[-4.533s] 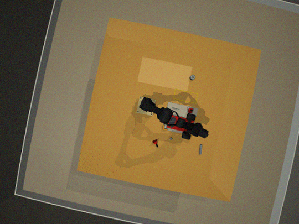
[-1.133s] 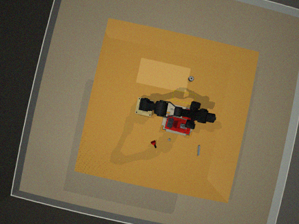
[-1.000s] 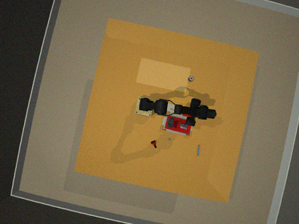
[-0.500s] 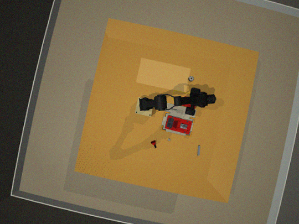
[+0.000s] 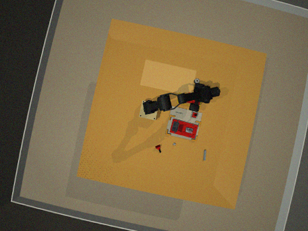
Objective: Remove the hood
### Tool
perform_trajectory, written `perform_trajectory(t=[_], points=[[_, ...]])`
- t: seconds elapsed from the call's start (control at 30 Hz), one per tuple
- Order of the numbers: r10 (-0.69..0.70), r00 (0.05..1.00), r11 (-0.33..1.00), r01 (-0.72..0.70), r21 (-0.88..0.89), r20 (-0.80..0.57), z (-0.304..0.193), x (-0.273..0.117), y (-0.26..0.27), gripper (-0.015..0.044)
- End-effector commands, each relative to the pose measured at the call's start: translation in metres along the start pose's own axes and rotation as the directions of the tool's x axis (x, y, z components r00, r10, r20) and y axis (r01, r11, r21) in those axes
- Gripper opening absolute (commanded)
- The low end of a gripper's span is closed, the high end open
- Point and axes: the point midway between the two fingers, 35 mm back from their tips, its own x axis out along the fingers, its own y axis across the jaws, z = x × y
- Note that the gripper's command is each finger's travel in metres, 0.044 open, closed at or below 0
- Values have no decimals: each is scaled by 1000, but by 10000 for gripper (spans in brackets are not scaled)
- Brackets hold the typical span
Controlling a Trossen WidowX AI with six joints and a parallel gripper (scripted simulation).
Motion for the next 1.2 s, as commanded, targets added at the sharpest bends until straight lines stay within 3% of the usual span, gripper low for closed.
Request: perform_trajectory(t=[0.0,1.17], points=[[2,1000,1000,-2,5,-5,-2,3,1,0],[2,1000,1000,-2,5,-5,0,33,2,0]])
